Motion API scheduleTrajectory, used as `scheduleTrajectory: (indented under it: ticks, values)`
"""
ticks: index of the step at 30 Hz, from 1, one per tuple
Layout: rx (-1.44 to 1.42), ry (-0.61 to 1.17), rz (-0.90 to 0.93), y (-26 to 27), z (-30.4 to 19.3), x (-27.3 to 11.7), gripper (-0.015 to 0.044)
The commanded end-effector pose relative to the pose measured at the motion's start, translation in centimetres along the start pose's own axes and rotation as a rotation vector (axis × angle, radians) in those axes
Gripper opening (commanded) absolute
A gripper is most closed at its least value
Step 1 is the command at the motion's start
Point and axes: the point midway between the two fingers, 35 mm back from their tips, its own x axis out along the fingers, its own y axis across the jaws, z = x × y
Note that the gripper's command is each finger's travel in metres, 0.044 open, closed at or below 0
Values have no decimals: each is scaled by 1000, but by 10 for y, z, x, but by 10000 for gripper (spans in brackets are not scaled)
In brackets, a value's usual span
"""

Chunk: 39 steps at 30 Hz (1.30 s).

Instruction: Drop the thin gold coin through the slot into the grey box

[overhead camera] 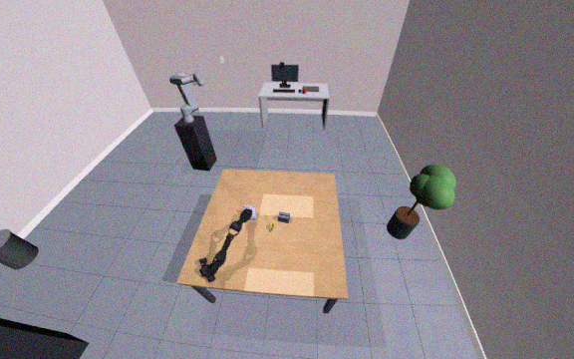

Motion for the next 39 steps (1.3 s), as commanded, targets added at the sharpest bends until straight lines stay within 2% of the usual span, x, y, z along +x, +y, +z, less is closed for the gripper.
scheduleTrajectory:
  ticks: [1, 11, 24, 32, 39]
  values:
    - [-75, 49, 142, 47, -9, -46, 161]
    - [-342, 158, 495, 124, -46, -175, 161]
    - [-863, 243, 946, 160, -134, -349, 161]
    - [-1330, 210, 1249, 133, -209, -464, 161]
    - [-1828, 49, 1475, 67, -259, -546, 161]
